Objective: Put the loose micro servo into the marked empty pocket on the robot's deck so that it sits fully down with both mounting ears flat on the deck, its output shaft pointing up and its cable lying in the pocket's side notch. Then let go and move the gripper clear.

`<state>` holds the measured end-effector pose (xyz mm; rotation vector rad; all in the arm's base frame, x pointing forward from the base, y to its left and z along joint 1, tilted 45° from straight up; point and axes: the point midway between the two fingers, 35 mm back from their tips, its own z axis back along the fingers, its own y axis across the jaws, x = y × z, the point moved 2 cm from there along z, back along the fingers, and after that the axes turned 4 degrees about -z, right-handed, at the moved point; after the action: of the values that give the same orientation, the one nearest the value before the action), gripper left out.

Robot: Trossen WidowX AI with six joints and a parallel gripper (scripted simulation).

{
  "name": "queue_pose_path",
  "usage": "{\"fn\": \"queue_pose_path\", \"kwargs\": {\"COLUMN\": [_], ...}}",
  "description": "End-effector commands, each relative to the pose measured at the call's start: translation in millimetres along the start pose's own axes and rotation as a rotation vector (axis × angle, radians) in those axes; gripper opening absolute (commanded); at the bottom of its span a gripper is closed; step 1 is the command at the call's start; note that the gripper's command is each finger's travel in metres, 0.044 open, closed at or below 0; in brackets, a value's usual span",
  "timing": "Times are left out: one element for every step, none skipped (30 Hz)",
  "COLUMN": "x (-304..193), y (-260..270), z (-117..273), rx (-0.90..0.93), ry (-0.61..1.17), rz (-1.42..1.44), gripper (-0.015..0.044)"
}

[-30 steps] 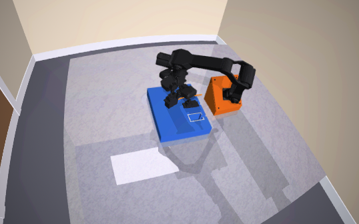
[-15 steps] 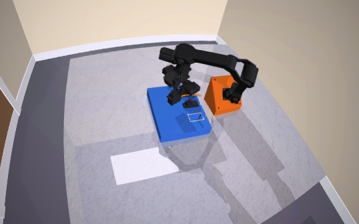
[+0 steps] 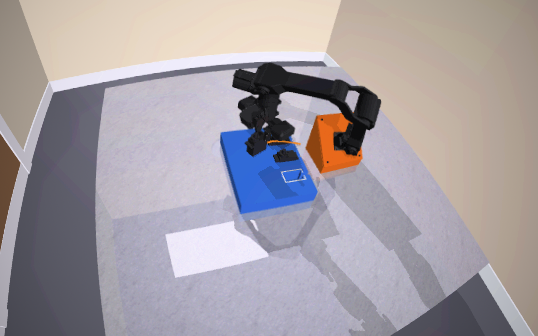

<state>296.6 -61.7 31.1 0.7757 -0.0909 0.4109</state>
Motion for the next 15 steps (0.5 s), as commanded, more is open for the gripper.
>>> {"fn": "queue_pose_path", "kwargs": {"x": [8,8,8,9,10,12,13,16,18,20,23,25,27,30,32], "y": [-7,-7,-6,-4,-2,2,6,11,17,23,28,34,40,46,52], "z": [4,4,4,4,4,4,4,4,3,3,3,3,3,3,3], "rx": [-0.01,-0.01,-0.01,-0.01,-0.01,-0.009,-0.009,-0.009,-0.009,-0.008,-0.008,-0.008,-0.007,-0.007,-0.007], "ry": [-0.008,-0.008,-0.008,-0.008,-0.008,-0.008,-0.008,-0.008,-0.008,-0.008,-0.008,-0.008,-0.008,-0.008,-0.008], "rz": [0.005,0.005,0.005,0.005,0.005,0.005,0.005,0.005,0.005,0.005,0.004,0.004,0.004,0.004,0.004], "gripper": [0.0,0.0,0.0,0.0,0.0,0.0,0.0,0.0,0.0,0.0,0.0,0.0,0.0,0.0,0.0]}}
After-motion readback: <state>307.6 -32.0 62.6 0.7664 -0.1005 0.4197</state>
